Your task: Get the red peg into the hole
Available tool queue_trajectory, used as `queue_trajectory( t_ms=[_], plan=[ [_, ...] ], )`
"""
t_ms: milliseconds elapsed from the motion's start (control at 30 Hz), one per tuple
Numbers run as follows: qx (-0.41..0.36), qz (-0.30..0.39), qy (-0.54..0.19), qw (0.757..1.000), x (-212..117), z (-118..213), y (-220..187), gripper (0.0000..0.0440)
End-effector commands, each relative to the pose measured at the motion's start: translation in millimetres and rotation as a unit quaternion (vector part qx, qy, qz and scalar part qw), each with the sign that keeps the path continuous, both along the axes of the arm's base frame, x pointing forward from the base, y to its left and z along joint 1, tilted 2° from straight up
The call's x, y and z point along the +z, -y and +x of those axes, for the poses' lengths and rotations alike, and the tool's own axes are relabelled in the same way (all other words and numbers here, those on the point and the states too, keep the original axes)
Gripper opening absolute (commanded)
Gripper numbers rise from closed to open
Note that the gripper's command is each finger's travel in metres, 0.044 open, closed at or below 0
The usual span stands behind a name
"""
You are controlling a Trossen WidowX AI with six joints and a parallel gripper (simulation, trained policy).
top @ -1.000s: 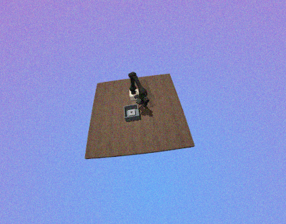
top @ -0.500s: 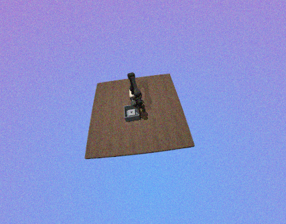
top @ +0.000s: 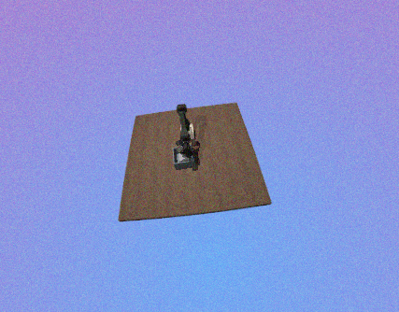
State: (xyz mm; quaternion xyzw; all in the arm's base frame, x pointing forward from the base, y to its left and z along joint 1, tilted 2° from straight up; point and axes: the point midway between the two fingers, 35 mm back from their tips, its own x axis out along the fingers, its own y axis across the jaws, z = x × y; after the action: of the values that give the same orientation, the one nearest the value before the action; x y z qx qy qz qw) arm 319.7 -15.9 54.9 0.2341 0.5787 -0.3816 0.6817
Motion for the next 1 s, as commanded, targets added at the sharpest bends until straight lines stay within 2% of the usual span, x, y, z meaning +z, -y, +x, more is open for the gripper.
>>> queue_trajectory(
  t_ms=[0,133,333,500,867,900,967],
  plan=[
    [0.016,0.015,-0.01,1.0,-15,4,6,0.0],
    [0.034,0.029,-0.021,0.999,-29,3,8,0.0014],
    [0.048,0.049,-0.037,0.997,-46,4,11,0.0148],
    [0.065,0.056,-0.037,0.996,-45,12,17,0.0172],
    [0.06,0.093,-0.025,0.994,-30,48,21,0.0427],
    [0.061,0.097,-0.022,0.993,-28,52,20,0.044],
    [0.062,0.107,-0.012,0.992,-23,62,19,0.044]
  ],
)
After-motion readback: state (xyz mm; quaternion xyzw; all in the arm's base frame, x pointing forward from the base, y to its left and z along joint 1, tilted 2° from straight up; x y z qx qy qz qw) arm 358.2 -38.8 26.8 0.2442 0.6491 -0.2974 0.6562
